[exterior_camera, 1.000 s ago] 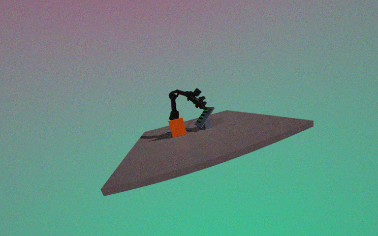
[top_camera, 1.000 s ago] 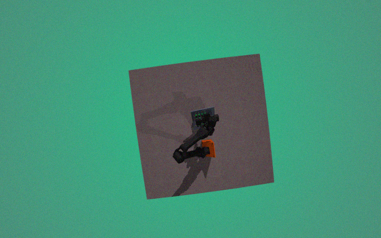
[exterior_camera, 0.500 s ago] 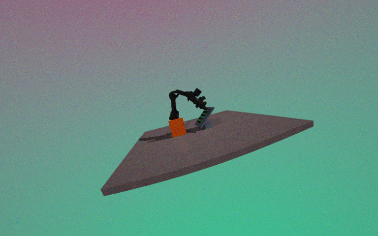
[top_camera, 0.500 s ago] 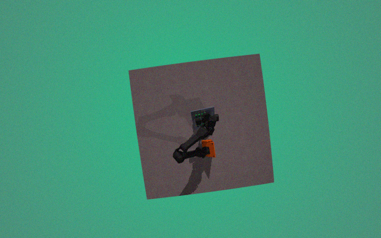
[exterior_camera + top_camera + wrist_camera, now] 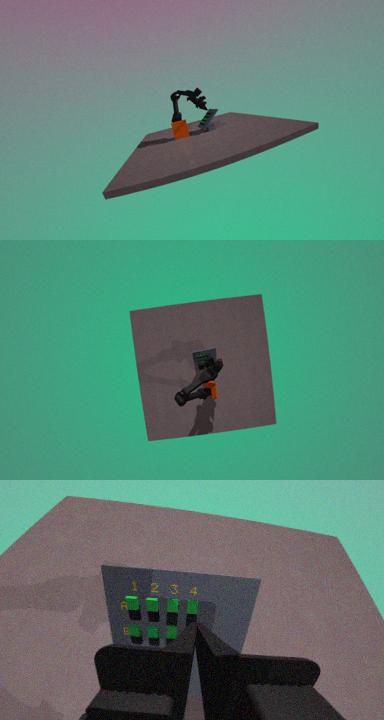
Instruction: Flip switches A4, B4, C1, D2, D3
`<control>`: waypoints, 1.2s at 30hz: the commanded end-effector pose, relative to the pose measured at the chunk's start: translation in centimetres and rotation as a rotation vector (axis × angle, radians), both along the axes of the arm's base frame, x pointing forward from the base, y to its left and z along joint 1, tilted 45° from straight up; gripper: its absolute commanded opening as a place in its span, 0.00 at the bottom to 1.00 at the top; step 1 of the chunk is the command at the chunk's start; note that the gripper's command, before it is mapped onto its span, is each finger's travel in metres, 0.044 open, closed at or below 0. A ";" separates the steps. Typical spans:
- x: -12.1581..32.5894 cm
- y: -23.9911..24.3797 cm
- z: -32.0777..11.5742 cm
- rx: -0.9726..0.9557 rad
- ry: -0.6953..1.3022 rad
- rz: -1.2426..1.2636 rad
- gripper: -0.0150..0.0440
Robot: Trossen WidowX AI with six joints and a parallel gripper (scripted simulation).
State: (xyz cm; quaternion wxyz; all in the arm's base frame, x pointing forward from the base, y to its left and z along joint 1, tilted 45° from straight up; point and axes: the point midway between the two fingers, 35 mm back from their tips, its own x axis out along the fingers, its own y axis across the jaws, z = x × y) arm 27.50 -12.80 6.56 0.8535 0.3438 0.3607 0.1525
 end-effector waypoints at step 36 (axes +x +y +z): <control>-2.1 4.3 -4.1 -0.001 -0.043 -0.030 0.25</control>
